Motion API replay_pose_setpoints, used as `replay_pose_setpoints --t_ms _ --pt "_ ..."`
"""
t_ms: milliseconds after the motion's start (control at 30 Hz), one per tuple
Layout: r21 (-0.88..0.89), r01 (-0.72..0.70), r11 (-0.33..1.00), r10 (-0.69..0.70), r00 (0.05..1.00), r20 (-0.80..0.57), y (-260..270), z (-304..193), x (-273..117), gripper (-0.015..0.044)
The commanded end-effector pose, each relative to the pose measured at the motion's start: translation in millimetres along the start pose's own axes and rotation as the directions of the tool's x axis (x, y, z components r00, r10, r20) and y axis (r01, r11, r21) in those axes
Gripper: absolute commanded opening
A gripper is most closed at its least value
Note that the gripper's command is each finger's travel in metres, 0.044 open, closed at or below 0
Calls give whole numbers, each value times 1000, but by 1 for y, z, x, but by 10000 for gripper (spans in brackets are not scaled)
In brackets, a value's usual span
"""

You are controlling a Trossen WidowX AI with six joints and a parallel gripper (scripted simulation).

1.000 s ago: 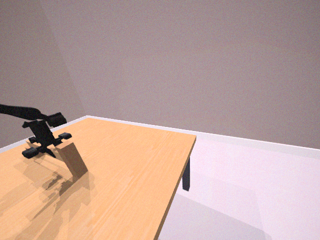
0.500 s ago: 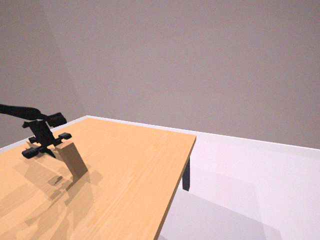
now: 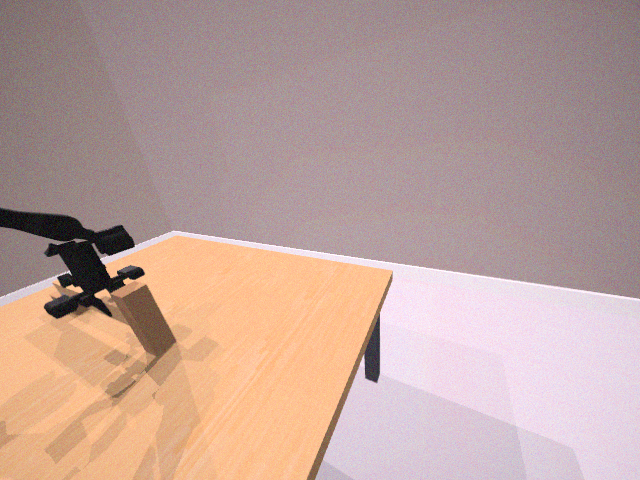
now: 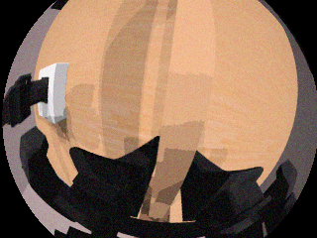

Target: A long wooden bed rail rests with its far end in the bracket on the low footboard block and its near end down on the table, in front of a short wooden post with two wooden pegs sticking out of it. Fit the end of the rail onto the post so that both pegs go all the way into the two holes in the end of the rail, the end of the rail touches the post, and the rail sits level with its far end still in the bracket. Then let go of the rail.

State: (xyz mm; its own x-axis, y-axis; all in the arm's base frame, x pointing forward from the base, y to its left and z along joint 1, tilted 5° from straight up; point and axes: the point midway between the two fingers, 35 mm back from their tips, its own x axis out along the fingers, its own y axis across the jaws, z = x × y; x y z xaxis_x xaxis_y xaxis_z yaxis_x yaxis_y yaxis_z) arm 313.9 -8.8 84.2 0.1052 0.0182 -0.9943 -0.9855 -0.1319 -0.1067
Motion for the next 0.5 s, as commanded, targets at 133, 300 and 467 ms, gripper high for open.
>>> replay_pose_setpoints --t_ms 133,300,467 --pt "-3 6 1000 -6 1000 -2 -2 -3 -1 0" --pt "-3 6 1000 -6 1000 -2 -2 -5 -2 0" --pt "-3 6 1000 -6 1000 -2 -2 -6 -2 0"
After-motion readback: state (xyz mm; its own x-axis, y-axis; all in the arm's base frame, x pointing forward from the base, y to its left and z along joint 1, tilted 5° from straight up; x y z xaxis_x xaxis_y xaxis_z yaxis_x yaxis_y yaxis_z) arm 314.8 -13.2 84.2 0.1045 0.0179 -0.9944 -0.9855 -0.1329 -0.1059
